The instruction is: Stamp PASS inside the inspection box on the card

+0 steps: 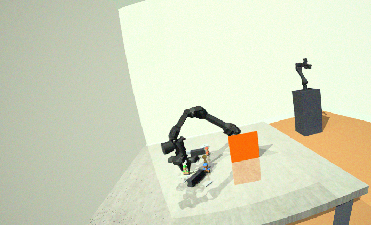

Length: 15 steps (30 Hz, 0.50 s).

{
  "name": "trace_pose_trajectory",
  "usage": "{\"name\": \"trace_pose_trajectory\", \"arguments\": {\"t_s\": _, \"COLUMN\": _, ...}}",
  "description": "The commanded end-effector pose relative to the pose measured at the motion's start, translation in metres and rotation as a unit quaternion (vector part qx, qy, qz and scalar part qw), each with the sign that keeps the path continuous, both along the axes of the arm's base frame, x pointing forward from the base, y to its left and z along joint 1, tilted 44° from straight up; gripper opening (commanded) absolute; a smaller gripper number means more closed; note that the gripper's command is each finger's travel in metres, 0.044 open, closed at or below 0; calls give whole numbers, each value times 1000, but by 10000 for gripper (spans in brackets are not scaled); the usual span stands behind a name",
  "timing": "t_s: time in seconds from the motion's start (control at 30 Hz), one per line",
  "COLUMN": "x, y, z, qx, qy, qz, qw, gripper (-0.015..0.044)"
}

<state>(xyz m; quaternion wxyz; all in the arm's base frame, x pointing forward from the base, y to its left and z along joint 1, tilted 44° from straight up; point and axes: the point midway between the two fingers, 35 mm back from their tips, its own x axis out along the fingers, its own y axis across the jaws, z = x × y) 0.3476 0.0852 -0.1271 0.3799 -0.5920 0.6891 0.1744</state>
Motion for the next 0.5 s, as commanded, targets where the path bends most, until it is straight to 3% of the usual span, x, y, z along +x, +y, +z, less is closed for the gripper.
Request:
{"name": "trace_pose_trajectory", "arguments": {"t_s": 0.0, "x": 0, "y": -1, "z": -1, "qx": -1, "qy": 0, "qz": 2, "qw": 1000, "gripper": 0}}
{"name": "trace_pose_trajectory", "arguments": {"t_s": 0.47, "x": 0, "y": -2, "z": -2, "qx": -1, "qy": 0, "qz": 2, "qw": 1000, "gripper": 0}}
